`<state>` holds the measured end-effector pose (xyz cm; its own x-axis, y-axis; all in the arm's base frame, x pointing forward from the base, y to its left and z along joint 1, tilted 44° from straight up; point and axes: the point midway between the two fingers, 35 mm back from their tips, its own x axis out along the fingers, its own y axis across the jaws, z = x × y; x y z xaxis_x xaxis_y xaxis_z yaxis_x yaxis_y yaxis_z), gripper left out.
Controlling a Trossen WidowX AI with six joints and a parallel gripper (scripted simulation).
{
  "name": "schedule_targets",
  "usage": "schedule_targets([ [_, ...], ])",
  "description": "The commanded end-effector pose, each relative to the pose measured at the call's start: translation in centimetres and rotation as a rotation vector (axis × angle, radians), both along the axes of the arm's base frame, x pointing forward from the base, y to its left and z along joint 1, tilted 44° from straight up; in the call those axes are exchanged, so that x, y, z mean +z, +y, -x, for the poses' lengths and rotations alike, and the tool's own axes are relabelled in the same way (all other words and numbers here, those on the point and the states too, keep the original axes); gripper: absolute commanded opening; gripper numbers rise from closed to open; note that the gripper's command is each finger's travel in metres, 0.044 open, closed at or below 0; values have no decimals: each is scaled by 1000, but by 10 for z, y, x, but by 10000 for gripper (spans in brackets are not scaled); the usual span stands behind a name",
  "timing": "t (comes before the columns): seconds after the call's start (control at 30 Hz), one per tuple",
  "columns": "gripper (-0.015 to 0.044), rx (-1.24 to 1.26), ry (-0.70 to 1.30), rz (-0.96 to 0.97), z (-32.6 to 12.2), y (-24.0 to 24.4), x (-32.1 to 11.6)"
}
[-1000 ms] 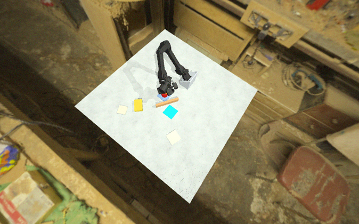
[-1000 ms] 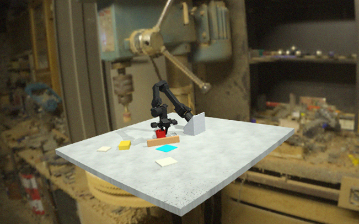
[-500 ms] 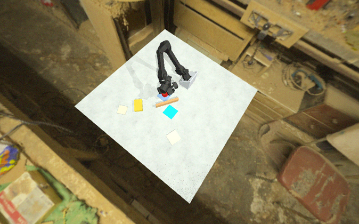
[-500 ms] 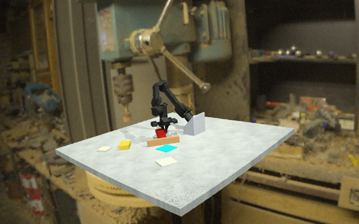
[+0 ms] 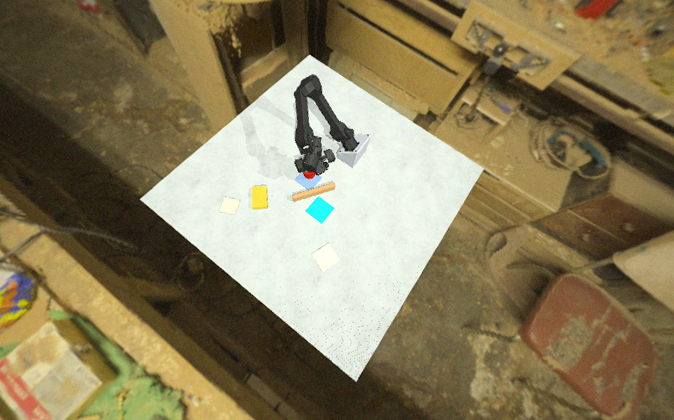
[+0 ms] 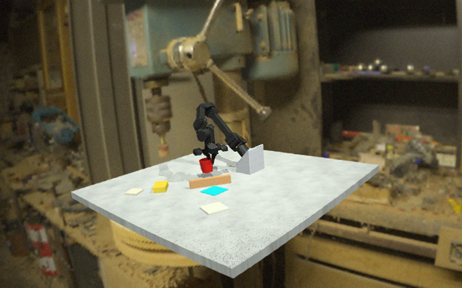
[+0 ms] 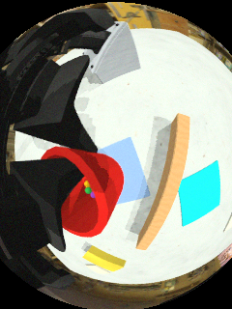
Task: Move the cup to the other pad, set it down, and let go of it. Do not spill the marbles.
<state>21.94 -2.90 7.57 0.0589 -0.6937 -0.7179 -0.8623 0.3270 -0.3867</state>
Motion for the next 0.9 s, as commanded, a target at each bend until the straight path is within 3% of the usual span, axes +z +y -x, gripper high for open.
schedule_targets([
  [0.0,0,-5,-5,-1,0,10,10],
  [0.87,0,1,0,4,2,13,11],
])
